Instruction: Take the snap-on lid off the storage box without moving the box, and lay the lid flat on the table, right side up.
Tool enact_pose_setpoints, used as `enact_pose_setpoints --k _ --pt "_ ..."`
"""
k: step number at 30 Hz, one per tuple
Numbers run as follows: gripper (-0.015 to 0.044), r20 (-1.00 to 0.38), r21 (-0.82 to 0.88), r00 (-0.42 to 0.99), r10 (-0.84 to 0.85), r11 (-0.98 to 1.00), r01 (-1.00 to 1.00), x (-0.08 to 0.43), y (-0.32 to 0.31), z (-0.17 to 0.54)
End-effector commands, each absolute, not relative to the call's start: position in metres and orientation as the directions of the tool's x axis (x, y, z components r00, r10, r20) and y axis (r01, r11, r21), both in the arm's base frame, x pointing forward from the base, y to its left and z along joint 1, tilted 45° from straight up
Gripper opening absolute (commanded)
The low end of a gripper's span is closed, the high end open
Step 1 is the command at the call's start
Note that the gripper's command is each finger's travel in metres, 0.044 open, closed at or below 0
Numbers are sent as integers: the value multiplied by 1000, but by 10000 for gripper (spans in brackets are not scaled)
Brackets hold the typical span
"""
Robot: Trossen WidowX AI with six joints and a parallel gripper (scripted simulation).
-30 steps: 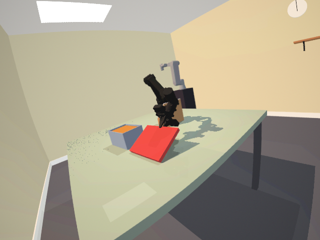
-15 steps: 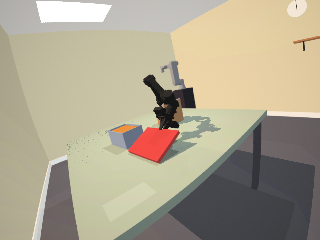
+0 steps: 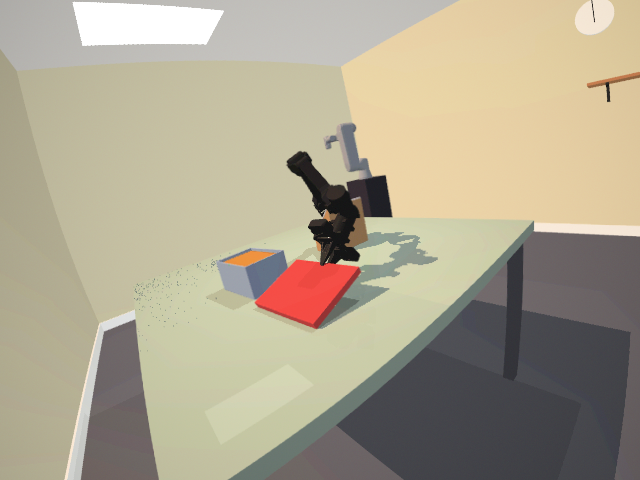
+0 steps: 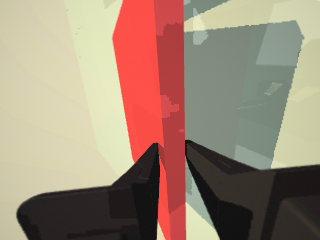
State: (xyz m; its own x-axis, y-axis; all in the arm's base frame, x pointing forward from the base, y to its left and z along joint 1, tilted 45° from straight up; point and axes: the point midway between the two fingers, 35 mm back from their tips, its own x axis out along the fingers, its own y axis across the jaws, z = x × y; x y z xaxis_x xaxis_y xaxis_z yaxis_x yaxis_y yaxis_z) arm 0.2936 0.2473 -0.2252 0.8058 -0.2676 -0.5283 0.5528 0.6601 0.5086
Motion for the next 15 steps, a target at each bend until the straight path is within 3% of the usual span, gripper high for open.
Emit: enact_pose_setpoints --k 1,11,13,15 --pt "0 -537 491 796 -279 664 564 293 238 -232" --pt "263 -537 492 796 -278 664 564 294 248 -225" --pt "275 -537 492 796 -278 664 564 294 248 -225" --pt "327 -537 491 796 -278 664 564 291 245 -225"
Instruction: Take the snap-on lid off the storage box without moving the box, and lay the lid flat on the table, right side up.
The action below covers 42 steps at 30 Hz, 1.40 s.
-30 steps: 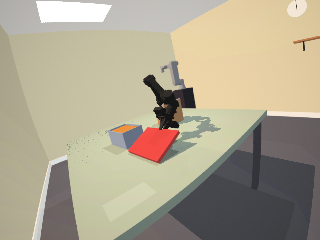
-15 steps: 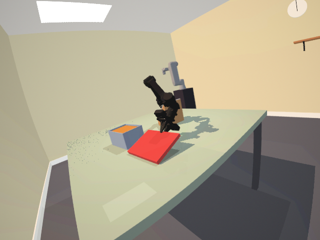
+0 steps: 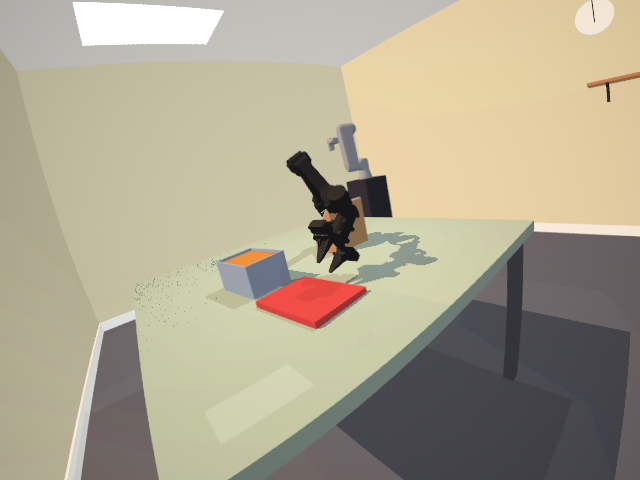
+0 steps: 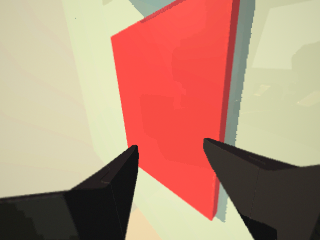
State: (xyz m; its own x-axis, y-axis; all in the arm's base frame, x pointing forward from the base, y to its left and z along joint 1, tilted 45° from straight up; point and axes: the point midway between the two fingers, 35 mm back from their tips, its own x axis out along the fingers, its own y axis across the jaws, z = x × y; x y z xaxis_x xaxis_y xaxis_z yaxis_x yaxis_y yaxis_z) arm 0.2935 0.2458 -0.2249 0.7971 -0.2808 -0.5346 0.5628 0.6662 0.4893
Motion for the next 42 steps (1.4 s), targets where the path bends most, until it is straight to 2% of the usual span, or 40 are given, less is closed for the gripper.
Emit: enact_pose_setpoints --k 1,4,5,33,42 --pt "354 -537 491 796 -278 664 564 289 244 -225" --pt "433 -538 491 796 -278 664 564 282 243 -225" --pt "440 -538 491 796 -278 664 564 280 242 -224" --pt "440 -541 489 794 -278 664 566 225 231 -220" --pt "440 -542 490 794 -278 663 566 223 244 -210"
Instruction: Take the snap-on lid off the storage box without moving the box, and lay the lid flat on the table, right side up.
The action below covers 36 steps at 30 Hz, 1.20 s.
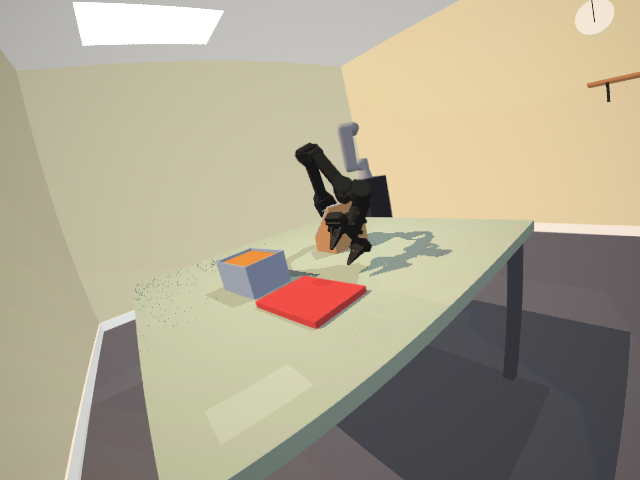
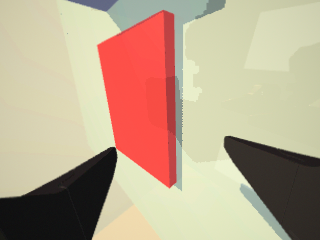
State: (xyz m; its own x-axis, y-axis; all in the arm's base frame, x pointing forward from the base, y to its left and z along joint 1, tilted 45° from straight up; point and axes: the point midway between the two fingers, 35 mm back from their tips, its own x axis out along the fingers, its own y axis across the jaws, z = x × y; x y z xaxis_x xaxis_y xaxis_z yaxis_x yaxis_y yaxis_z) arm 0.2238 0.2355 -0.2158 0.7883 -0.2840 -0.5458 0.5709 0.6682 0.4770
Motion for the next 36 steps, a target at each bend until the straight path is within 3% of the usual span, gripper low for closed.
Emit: enact_pose_setpoints --k 1,36 --pt "440 -542 490 793 -278 663 566 223 245 -209" --pt "440 -545 489 792 -277 663 568 193 285 -160"
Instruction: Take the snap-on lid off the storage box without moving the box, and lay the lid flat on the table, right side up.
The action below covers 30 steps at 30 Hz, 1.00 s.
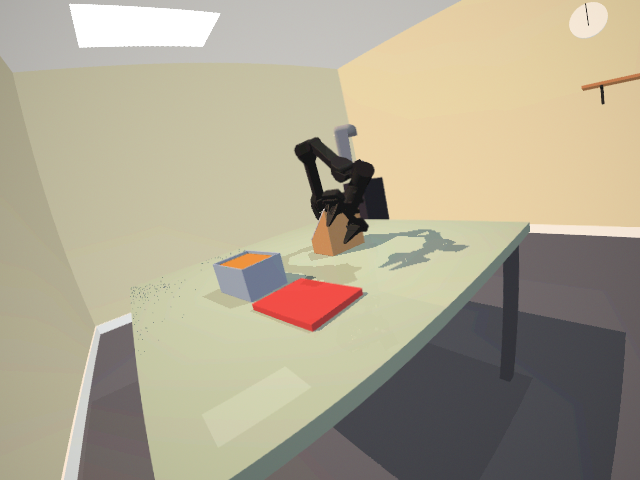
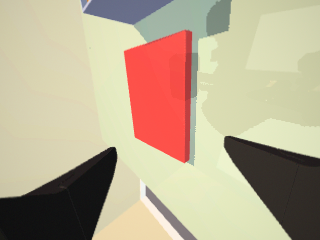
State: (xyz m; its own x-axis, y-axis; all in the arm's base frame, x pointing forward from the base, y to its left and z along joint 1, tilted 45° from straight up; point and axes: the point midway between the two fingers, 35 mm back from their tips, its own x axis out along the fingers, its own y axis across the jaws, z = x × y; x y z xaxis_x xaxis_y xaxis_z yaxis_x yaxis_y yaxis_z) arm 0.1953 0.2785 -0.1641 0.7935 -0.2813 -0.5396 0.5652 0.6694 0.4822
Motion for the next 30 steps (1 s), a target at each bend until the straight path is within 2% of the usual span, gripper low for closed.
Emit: enact_pose_setpoints --k 1,30 --pt "440 -544 489 792 -277 663 568 194 283 -161" --pt "440 -544 488 792 -277 663 568 195 278 -164"
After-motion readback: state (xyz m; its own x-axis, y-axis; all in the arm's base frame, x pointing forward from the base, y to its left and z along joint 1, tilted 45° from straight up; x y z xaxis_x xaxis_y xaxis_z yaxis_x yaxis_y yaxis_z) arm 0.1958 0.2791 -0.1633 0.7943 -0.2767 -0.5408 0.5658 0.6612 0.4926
